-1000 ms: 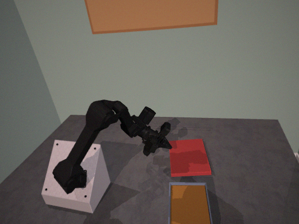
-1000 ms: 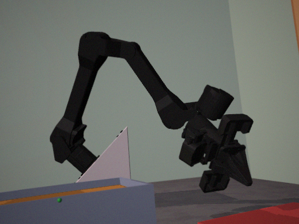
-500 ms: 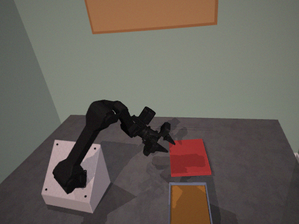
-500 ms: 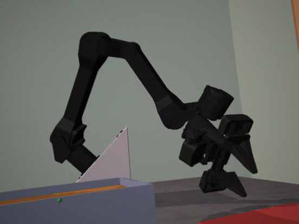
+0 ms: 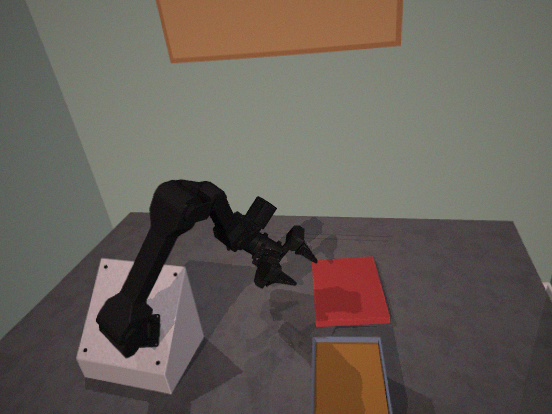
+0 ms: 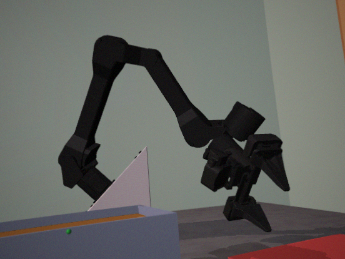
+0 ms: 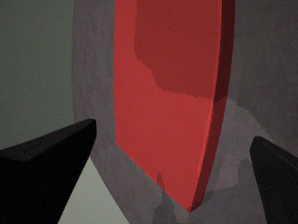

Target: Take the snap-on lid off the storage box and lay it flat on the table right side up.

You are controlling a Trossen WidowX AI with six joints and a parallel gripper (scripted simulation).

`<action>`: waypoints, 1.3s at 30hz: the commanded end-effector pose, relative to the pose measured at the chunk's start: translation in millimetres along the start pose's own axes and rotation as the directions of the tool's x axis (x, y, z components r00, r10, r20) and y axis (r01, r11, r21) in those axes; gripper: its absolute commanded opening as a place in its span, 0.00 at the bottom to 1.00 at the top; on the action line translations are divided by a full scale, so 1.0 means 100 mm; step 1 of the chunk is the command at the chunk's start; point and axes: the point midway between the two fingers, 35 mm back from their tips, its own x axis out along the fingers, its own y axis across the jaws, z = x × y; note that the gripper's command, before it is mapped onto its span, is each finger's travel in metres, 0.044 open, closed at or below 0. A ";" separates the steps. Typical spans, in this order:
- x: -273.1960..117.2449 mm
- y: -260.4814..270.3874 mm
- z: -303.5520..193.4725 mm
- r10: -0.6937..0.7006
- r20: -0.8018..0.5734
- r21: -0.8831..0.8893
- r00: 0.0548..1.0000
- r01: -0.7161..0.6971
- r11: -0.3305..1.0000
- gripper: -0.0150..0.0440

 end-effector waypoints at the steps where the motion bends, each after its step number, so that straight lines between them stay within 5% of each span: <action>1: -0.06 -0.07 0.01 -0.003 0.004 -0.001 1.000 0.003 1.000 1.00; 39: -0.64 -0.06 -0.02 -0.006 0.000 -0.002 1.000 0.006 1.000 1.00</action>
